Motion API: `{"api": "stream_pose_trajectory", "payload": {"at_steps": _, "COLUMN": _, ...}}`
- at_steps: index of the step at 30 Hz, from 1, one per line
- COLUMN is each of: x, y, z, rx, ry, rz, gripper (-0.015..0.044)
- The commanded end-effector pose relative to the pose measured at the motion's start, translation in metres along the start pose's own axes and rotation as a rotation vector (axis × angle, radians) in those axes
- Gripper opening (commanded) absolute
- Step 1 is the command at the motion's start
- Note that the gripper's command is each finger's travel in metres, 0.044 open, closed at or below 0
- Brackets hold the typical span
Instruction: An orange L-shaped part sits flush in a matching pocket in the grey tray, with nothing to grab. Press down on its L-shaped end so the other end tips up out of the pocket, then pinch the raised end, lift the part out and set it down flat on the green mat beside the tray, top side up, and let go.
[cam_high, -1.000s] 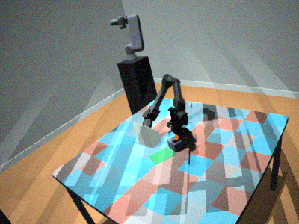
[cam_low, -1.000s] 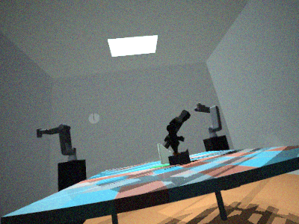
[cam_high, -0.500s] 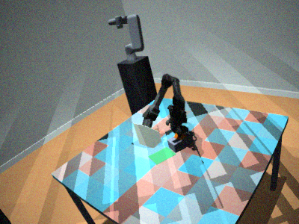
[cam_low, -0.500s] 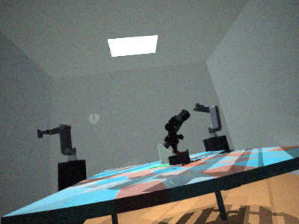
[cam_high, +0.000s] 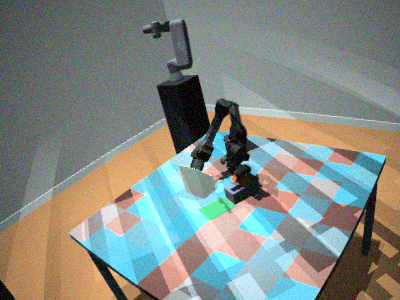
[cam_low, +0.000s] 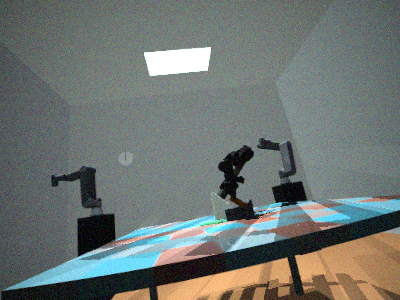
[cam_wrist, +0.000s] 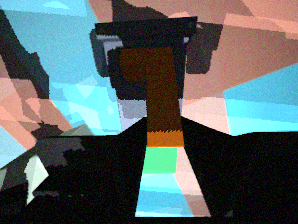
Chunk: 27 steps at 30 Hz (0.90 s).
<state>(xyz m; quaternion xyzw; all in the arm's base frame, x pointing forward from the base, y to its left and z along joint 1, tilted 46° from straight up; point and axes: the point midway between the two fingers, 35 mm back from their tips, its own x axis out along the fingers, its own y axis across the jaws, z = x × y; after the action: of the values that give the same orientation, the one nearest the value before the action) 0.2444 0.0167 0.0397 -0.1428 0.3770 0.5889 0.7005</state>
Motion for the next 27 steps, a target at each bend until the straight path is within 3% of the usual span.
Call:
{"api": "stream_pose_trajectory", "payload": {"at_steps": 1, "x": -0.008, "y": -0.002, "z": 0.002, "rx": -0.010, "ry": -0.001, "rz": -0.008, "gripper": 0.0000}}
{"api": "stream_pose_trajectory", "payload": {"at_steps": 27, "x": -0.045, "y": -0.001, "z": 0.002, "rx": -0.009, "ry": -0.001, "rz": -0.007, "gripper": 0.0000}}
